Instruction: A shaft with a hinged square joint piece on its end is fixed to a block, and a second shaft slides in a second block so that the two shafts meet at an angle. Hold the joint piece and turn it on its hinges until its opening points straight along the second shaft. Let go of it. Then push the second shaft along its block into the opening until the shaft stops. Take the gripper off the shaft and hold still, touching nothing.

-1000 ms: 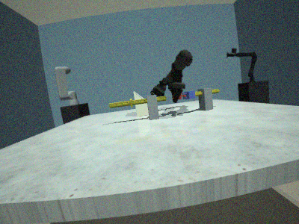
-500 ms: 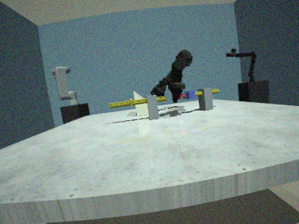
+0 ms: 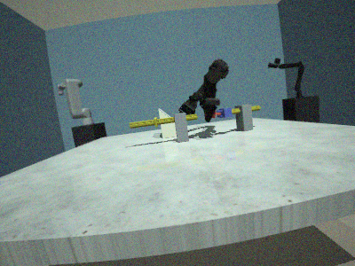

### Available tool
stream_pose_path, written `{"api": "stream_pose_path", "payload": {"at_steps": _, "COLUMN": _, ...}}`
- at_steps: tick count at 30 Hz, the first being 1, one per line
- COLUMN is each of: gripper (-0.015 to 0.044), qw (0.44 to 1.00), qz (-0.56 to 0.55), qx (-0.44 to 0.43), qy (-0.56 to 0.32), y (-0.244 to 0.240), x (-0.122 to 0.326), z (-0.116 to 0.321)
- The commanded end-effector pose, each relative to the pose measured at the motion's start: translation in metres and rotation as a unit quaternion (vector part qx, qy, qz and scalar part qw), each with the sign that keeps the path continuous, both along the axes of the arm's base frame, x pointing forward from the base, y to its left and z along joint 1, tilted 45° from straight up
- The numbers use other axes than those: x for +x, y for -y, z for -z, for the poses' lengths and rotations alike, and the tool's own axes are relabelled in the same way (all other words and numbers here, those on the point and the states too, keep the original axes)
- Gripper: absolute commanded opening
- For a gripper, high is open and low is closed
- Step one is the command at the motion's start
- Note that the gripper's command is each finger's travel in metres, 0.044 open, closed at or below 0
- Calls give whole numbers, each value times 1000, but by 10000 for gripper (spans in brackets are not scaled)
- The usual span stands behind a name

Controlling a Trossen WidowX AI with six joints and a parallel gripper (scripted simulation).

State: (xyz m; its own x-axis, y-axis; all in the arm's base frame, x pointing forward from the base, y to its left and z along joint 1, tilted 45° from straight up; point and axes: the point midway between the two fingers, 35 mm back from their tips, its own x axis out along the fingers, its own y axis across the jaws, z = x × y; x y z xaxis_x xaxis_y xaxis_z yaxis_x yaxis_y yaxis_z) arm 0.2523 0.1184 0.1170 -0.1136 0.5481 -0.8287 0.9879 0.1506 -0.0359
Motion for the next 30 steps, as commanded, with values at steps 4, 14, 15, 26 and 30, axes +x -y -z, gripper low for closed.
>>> {"api": "stream_pose_path", "payload": {"at_steps": 4, "gripper": 94, "qw": 1000, "qz": 0, "qx": 0, "qy": 0, "y": 0, "x": 0, "z": 0}}
{"api": "stream_pose_path", "payload": {"at_steps": 14, "gripper": 0, "qw": 1000, "qz": -1, "qx": 6, "qy": 0, "y": 0, "x": 0, "z": 0}}
{"api": "stream_pose_path", "payload": {"at_steps": 15, "gripper": 0, "qw": 1000, "qz": -3, "qx": 11, "qy": 1, "y": -1, "x": 0, "z": 1}}
{"api": "stream_pose_path", "payload": {"at_steps": 26, "gripper": 0, "qw": 996, "qz": -23, "qx": 92, "qy": 4, "y": -6, "x": 2, "z": 6}}
{"api": "stream_pose_path", "payload": {"at_steps": 30, "gripper": 0, "qw": 995, "qz": -24, "qx": 94, "qy": 3, "y": -7, "x": 2, "z": 6}}
